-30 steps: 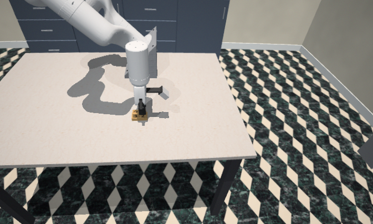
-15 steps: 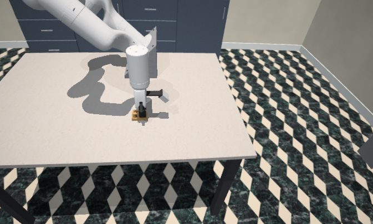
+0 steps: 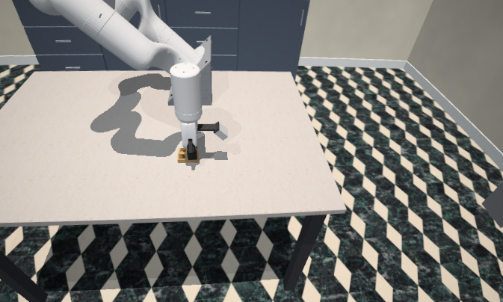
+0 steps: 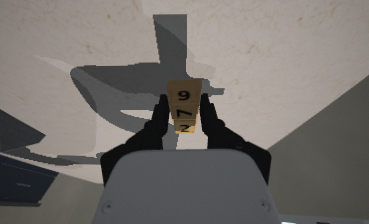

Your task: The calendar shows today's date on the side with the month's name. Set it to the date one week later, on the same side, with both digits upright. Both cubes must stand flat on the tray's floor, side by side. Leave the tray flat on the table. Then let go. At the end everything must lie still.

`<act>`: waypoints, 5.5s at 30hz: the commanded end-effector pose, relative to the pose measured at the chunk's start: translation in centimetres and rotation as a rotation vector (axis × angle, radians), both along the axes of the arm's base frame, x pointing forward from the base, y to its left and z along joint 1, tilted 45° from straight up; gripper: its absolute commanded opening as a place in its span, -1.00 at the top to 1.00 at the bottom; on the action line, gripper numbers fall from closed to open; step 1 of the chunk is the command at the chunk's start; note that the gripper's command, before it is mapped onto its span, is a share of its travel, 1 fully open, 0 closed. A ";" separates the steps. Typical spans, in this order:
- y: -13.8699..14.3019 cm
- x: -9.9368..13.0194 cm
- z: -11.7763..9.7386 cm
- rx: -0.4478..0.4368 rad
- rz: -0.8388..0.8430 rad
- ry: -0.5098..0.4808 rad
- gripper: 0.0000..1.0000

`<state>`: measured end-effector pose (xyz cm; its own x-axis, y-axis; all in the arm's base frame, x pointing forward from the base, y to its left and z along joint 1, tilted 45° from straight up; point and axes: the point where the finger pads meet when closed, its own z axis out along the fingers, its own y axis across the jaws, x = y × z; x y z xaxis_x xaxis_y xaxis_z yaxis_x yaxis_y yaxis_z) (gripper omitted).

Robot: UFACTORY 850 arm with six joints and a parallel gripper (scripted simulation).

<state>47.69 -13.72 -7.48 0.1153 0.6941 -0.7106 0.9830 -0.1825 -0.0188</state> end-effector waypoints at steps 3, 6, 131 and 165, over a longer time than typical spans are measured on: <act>0.0 0.1 0.0 0.000 0.001 -0.001 0.05; 0.0 0.1 0.0 0.000 0.001 -0.001 0.05; 7.0 1.4 7.1 0.110 0.545 0.538 0.47; 7.0 1.4 7.1 0.247 1.224 1.209 0.47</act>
<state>48.98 -6.74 -0.45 -0.9914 0.1078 0.0748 0.0233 0.7058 -0.7080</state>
